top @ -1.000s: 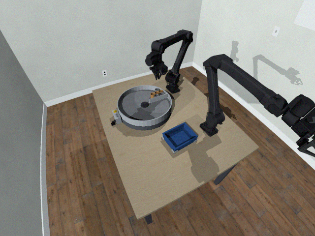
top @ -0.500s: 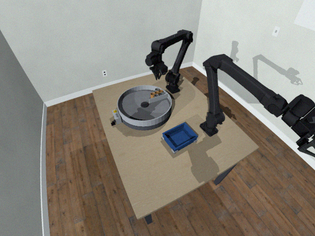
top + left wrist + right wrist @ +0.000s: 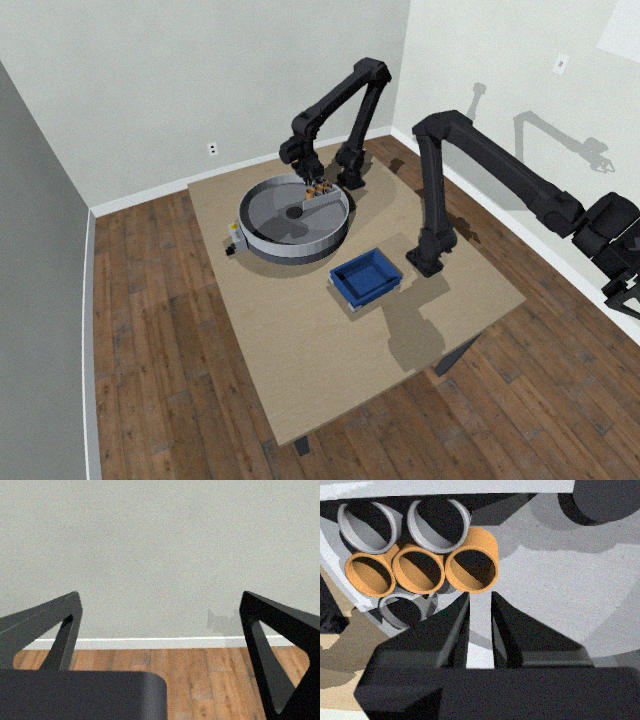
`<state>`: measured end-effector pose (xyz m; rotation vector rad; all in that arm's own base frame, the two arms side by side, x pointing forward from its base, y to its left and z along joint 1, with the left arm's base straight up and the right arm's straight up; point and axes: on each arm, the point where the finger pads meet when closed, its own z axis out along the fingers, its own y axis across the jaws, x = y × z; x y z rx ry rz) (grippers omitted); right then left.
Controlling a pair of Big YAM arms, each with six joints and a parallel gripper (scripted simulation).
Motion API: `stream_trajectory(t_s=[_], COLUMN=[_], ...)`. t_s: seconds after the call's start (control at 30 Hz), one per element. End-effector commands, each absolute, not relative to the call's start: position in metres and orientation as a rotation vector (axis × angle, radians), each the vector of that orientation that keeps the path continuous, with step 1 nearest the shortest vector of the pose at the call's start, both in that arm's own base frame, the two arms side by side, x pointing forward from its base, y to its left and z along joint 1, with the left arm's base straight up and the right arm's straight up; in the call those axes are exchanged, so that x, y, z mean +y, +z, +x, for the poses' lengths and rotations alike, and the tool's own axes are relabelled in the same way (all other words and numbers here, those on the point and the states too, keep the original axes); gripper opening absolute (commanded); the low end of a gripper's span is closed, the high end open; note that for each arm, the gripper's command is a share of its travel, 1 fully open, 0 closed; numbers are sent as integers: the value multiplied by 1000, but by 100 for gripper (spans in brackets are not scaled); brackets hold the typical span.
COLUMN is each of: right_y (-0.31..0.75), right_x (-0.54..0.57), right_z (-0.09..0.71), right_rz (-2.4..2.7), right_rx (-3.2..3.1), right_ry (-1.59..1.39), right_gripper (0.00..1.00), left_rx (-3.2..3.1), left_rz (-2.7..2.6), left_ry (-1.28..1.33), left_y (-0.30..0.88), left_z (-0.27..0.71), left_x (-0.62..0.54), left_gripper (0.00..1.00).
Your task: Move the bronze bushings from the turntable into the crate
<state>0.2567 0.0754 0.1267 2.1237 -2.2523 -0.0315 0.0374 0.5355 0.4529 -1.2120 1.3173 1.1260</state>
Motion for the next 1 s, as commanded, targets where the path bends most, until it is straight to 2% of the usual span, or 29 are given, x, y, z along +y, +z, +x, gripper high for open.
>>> stream_trajectory(t_s=[0.0, 0.97], right_y=[163, 152], right_x=[90, 85], right_z=[286, 281], right_rz=[2270, 2230], right_rx=[-2289, -2288], right_ry=[66, 41], right_gripper=[15, 15], left_rx=[1238, 1238], left_rz=[-1162, -1162], left_ry=[1162, 1162], left_y=[501, 501], left_z=[35, 35], left_x=[544, 544], left_gripper=[100, 100])
